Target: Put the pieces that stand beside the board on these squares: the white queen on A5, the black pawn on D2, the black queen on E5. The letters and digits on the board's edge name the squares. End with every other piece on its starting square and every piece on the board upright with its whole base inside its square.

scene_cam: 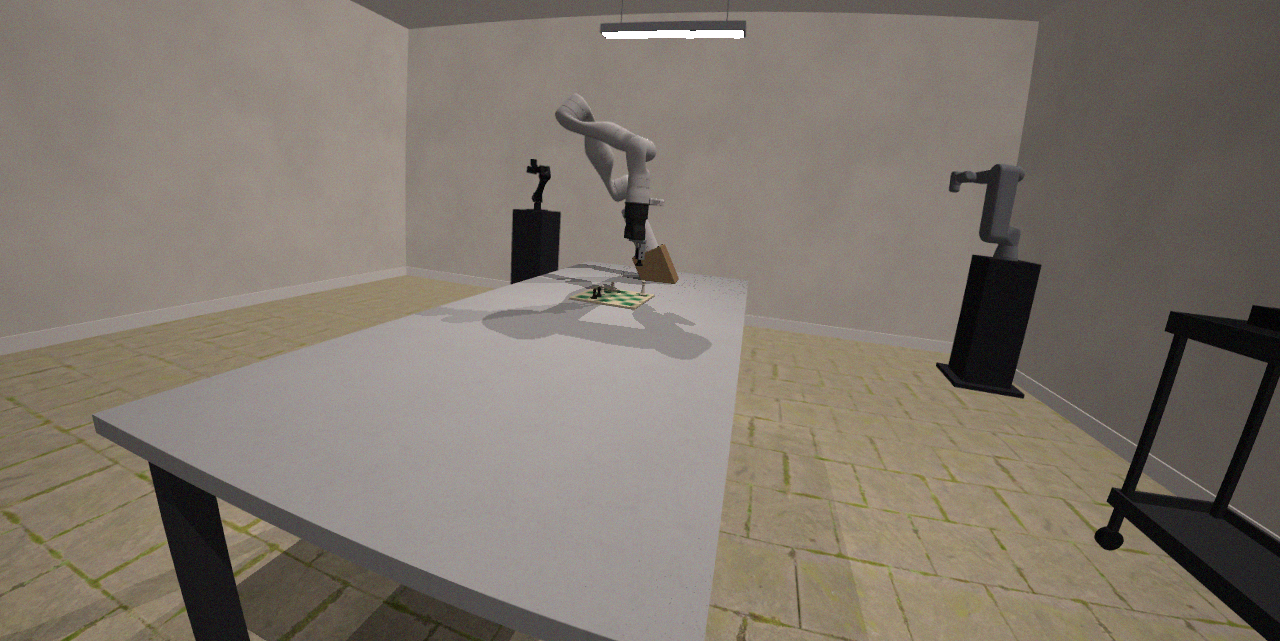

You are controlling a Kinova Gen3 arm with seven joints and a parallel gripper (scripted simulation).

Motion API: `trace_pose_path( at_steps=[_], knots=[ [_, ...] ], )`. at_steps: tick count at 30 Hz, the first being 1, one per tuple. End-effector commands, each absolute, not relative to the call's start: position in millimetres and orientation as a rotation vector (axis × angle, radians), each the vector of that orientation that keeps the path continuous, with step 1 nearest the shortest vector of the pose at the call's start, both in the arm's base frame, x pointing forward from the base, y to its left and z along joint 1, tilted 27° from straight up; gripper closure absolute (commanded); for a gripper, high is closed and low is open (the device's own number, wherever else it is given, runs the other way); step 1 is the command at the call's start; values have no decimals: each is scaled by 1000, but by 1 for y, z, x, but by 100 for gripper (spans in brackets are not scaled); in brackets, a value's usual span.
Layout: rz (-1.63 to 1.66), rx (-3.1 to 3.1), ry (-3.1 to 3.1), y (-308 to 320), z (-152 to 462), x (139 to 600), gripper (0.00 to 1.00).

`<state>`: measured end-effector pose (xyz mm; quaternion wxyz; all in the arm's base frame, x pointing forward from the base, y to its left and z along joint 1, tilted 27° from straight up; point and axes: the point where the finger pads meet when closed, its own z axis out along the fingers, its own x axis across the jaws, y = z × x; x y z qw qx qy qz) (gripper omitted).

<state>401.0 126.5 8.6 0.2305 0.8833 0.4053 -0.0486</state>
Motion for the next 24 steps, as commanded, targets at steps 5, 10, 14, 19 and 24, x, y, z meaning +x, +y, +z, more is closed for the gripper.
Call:
trace_pose_path(
  at_steps=[5, 10, 14, 19, 24],
  knots=[
    [-147, 2441, 1102, 141, 4, 472, 100],
    [-158, 2436, 1104, 140, 5, 500, 100],
    [-160, 2436, 1104, 140, 5, 505, 100],
    [-161, 2435, 1104, 139, 6, 507, 100],
    [-161, 2435, 1104, 139, 6, 507, 100]
  ],
)
